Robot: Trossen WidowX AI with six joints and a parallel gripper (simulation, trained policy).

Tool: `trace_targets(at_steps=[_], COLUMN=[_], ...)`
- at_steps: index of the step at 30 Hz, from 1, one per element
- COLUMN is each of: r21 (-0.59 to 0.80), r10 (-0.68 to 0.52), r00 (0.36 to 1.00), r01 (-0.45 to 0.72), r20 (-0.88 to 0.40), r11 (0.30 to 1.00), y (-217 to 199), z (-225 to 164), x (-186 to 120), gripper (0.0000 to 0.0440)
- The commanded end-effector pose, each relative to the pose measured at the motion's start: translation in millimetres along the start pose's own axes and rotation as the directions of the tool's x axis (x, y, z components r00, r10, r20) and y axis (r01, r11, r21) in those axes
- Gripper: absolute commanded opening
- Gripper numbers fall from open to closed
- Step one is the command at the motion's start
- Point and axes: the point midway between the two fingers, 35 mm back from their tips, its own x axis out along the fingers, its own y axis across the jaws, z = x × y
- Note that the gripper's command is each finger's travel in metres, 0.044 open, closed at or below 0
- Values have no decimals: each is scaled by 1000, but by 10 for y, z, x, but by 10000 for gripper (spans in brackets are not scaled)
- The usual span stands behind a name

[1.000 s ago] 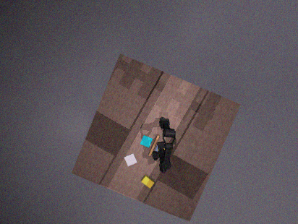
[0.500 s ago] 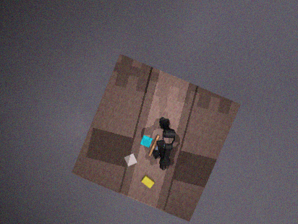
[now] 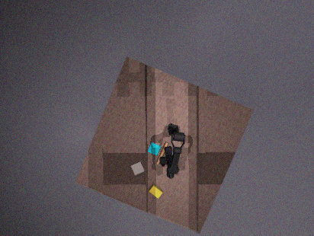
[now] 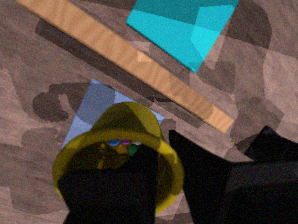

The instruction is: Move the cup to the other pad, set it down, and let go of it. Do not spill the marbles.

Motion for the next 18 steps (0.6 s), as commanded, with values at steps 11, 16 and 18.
trace_targets(at_steps=[11,16,18], r21=[143,192,211], r10=[102,135,147], r00=[995,991,988], r01=[-102,-137,-151], r20=[12,27,35], r11=[984,972,966], y=[-121,-148,-158], z=[192,305,356], x=[-400,-482,-505], gripper=[30,23,21])
